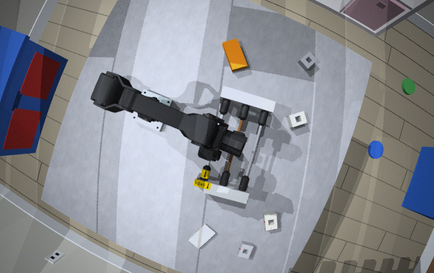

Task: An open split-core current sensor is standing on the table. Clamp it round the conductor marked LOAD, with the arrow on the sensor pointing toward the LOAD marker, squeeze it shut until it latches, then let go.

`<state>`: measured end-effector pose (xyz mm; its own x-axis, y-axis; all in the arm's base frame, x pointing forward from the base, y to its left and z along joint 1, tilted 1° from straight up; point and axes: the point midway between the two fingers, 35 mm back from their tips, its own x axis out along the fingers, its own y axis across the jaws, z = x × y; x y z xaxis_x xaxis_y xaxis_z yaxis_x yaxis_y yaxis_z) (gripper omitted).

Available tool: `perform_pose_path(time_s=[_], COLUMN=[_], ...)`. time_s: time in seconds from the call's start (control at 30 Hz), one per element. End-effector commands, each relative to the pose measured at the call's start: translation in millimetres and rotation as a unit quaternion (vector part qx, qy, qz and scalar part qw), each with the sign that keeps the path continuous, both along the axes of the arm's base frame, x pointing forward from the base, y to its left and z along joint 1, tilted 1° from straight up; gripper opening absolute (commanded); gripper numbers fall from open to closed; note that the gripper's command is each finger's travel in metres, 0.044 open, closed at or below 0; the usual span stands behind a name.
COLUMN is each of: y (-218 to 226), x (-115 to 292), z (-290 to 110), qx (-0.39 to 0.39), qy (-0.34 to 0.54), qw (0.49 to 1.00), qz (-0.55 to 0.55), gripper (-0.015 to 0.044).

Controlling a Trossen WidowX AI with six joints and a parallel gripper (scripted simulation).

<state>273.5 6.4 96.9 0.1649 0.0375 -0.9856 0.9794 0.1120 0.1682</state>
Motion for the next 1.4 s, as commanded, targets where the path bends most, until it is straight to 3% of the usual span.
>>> perform_pose_path(time_s=[0.0, 0.6, 1.37], y=[-1, -1, -1], x=[0, 12, 14], z=[-6, -23, -22], qx=[-0.001, 0.011, 0.011], qy=[-0.01, -0.109, -0.111], qw=[1.0, 0.994, 0.994], qz=[-0.002, -0.003, -0.003], gripper=[0.044, 0.044, 0.044])
